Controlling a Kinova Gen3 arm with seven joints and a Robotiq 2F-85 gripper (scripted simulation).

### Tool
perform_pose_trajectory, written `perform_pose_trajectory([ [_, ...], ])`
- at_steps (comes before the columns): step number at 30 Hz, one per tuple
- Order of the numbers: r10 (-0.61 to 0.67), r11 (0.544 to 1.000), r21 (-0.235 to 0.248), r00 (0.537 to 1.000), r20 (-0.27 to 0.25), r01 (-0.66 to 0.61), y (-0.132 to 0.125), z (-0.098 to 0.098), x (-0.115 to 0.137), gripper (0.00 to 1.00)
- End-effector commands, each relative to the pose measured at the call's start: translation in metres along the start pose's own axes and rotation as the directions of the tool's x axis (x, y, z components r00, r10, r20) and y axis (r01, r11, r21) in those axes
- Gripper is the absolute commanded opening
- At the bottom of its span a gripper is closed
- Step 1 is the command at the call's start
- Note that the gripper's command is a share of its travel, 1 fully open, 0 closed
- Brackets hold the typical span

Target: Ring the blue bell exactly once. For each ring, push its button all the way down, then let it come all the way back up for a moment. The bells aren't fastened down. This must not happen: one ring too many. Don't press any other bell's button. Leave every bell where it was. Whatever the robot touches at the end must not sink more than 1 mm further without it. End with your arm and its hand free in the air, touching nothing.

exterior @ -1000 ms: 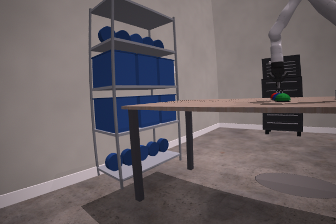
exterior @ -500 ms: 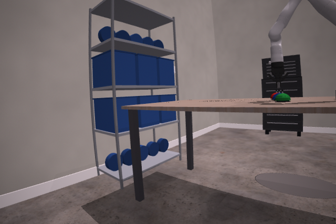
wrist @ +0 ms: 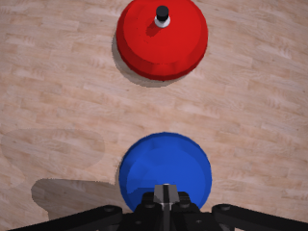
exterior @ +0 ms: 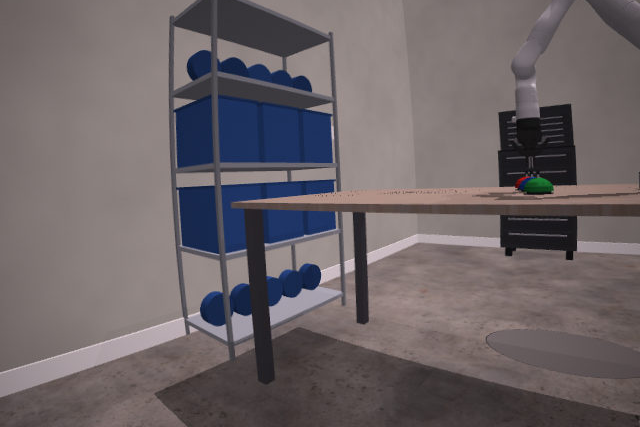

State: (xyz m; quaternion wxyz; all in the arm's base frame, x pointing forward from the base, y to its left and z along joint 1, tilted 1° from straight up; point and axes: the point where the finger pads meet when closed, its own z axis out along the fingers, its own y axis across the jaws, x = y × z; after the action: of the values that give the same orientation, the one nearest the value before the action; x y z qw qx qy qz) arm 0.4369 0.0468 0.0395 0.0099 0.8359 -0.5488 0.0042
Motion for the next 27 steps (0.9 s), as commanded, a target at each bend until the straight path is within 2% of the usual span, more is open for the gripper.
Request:
perform_pose_trajectory([
  [1,-0.013,1.000,0.000,1.000,0.001,0.013,0.0006,0.0017,-0.0009,0.00],
  [27,-0.013,1.000,0.002,1.000,0.001,0.013,0.0016,0.0018,-0.0041,0.00],
])
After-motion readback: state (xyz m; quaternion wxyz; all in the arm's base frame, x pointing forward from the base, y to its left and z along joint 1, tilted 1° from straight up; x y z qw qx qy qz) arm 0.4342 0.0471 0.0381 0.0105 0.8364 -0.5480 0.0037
